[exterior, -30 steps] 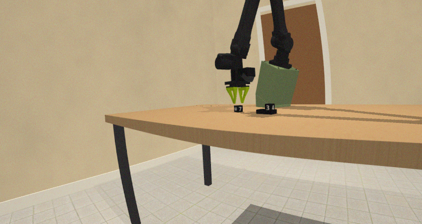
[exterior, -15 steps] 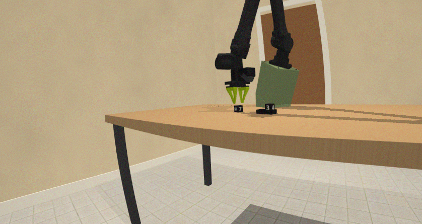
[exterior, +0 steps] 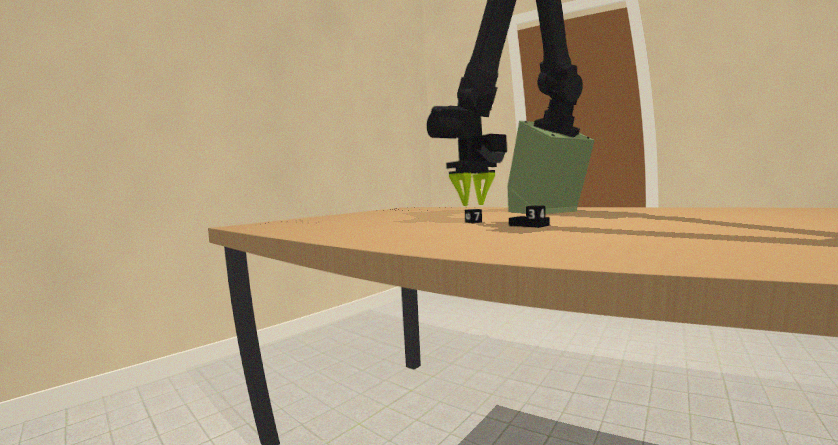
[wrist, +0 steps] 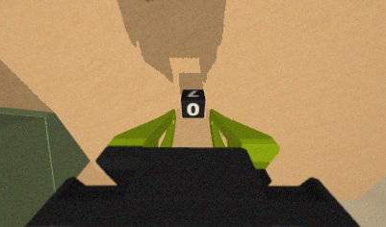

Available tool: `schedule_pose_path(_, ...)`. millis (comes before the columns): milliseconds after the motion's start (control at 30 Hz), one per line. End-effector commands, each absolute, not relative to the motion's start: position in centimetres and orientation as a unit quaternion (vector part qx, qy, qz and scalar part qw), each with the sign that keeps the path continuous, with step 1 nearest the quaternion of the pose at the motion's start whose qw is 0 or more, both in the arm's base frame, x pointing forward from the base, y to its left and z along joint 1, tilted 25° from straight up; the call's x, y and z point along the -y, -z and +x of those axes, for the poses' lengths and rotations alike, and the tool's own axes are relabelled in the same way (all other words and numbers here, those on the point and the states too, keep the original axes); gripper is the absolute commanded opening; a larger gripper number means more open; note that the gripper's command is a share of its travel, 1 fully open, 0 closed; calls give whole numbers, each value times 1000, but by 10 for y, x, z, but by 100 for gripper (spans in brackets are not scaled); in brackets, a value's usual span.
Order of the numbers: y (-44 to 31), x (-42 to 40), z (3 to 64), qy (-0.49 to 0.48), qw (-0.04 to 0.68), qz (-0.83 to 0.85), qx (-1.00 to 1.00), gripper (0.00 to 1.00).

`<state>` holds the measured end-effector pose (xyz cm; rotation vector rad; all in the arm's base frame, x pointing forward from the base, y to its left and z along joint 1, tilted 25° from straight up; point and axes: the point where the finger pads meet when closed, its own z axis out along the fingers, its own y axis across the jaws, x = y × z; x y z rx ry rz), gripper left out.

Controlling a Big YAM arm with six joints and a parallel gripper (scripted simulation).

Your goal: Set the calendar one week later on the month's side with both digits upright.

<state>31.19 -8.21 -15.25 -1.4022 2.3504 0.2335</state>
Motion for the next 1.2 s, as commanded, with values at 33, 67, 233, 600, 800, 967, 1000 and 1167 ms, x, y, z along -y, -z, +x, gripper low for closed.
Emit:
schedule_pose_path(33, 153, 81, 321, -82, 197, -503, -837, 44)
schedule_pose_path(67, 153, 81, 321, -82, 197, -503, -837, 44)
schedule_pose_path(233, 153, 81, 320, -83, 196, -503, -837, 44)
schedule_pose_path(600, 153, 80, 318, -85, 195, -503, -838, 44)
schedule_pose_path(800, 153, 80, 318, -85, 195, -503, -838, 44)
schedule_pose_path(967, 153, 80, 318, -85, 195, -503, -838, 44)
schedule_pose_path(1000, 153, 80, 318, -85, 195, -503, -838, 44)
schedule_pose_path(1167, 153, 80, 318, -85, 195, -503, -838, 44)
